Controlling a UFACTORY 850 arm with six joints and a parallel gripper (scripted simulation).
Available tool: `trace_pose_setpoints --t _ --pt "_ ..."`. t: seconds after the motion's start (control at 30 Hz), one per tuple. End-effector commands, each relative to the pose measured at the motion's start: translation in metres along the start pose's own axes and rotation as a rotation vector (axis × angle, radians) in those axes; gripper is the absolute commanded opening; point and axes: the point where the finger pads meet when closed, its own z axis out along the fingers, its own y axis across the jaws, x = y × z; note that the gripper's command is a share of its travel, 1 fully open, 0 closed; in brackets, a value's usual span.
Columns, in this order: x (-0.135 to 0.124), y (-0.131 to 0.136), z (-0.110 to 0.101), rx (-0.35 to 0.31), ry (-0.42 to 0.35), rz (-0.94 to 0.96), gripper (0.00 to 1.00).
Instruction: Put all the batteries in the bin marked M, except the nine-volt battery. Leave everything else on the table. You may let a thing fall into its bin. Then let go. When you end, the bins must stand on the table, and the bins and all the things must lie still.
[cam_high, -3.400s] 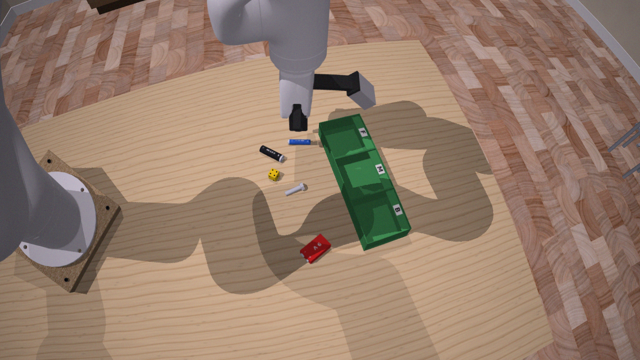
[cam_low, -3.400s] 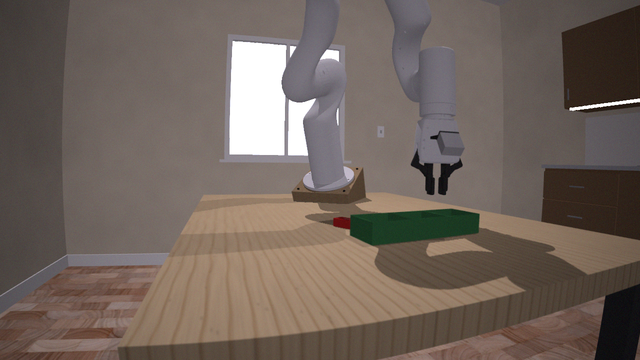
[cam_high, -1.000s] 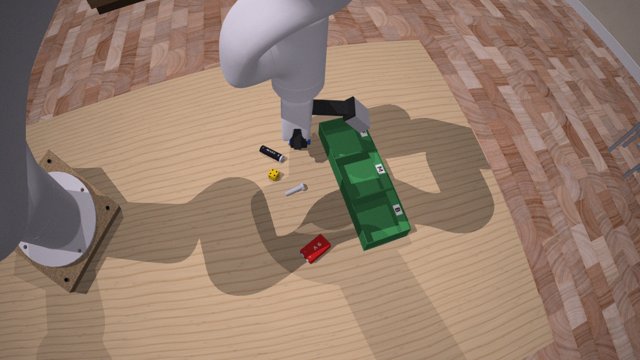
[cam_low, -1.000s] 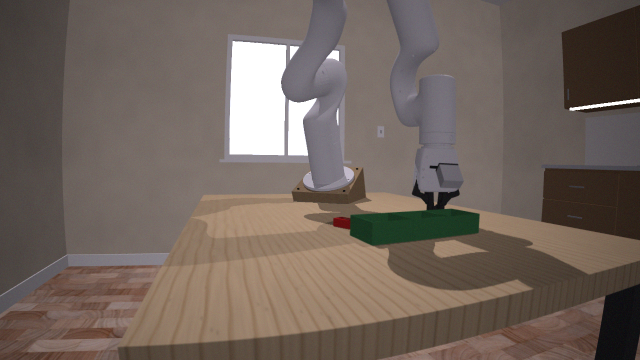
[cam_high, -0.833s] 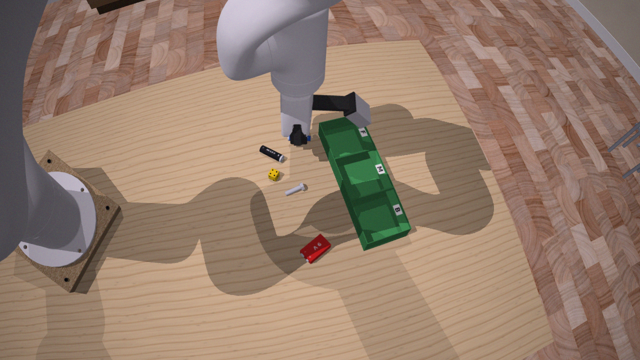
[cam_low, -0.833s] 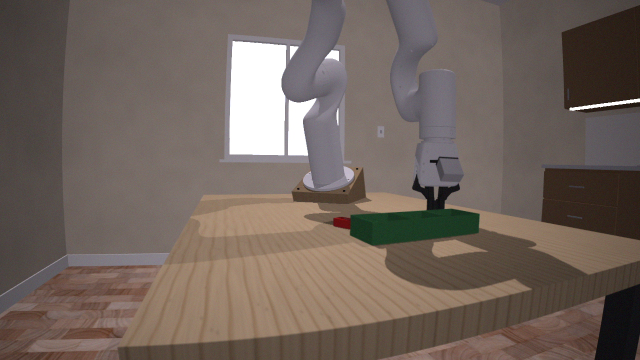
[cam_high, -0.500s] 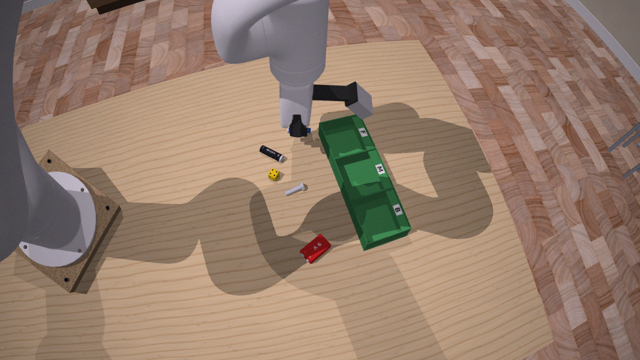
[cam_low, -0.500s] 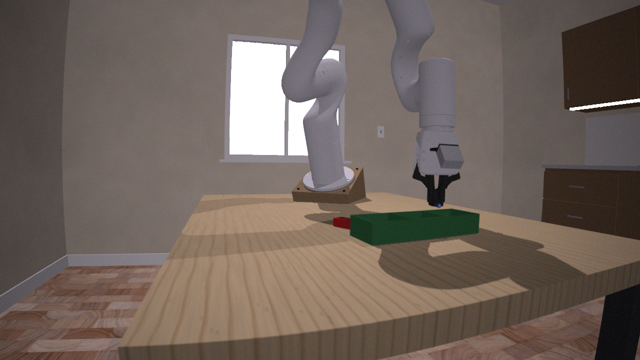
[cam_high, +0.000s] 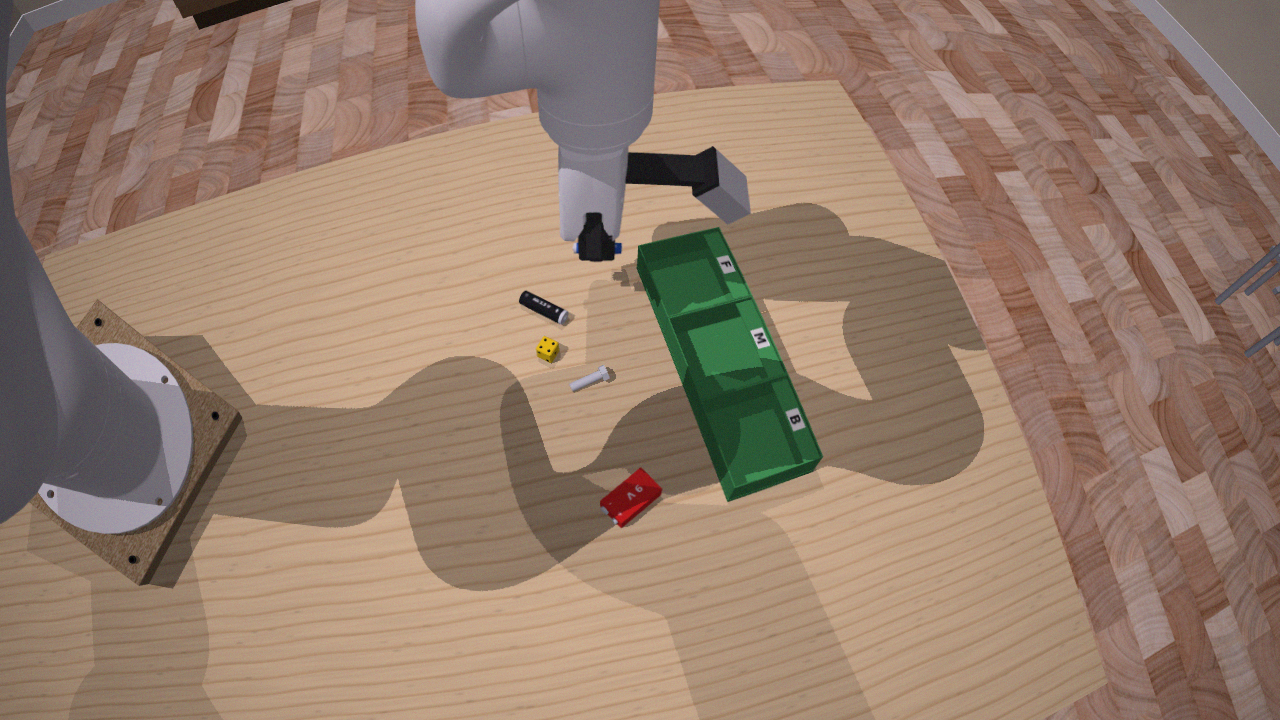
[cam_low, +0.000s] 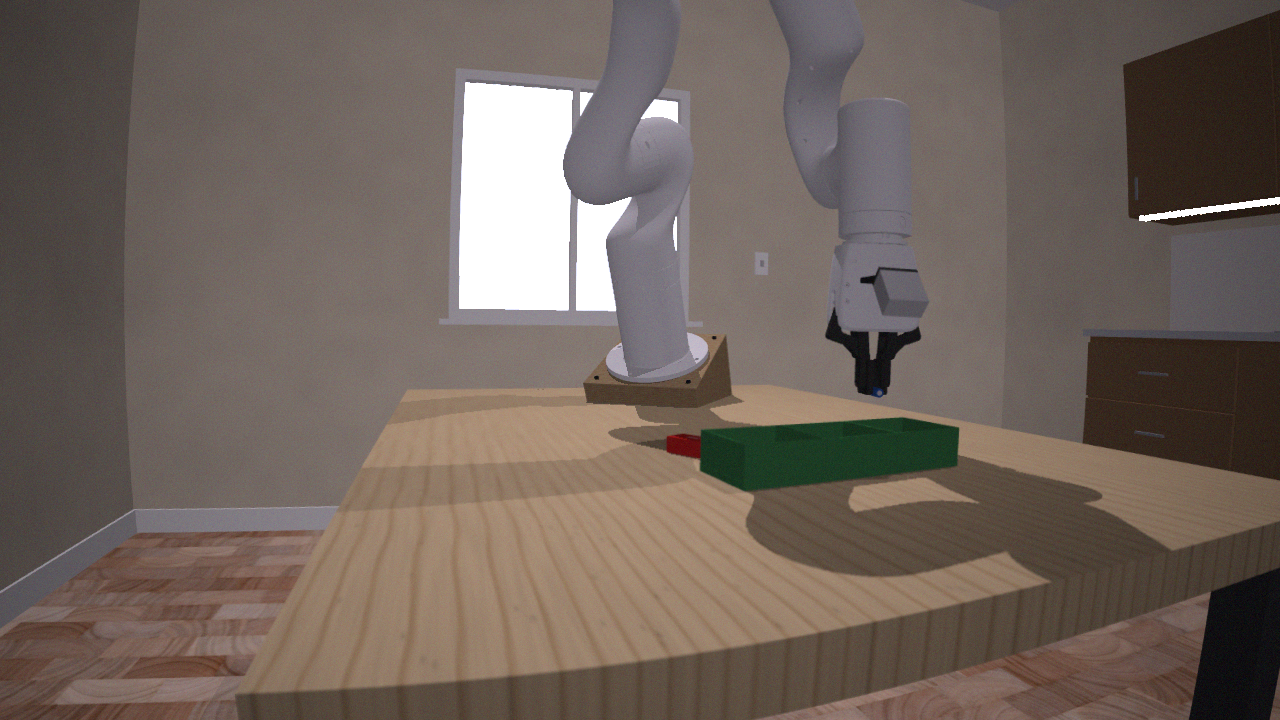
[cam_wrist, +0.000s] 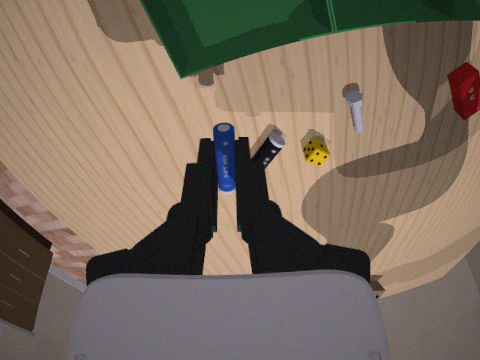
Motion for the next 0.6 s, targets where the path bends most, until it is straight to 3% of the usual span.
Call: trace_pose_setpoints --t 0.0,0.5,0.57 --pt "0.001 0.0 -0.001 0.001 0.001 0.0 0.0" --pt "0.047 0.036 0.0 0.001 0.001 0.0 0.0" --pt "0.057 0.044 0.0 0.001 0.001 0.1 0.0"
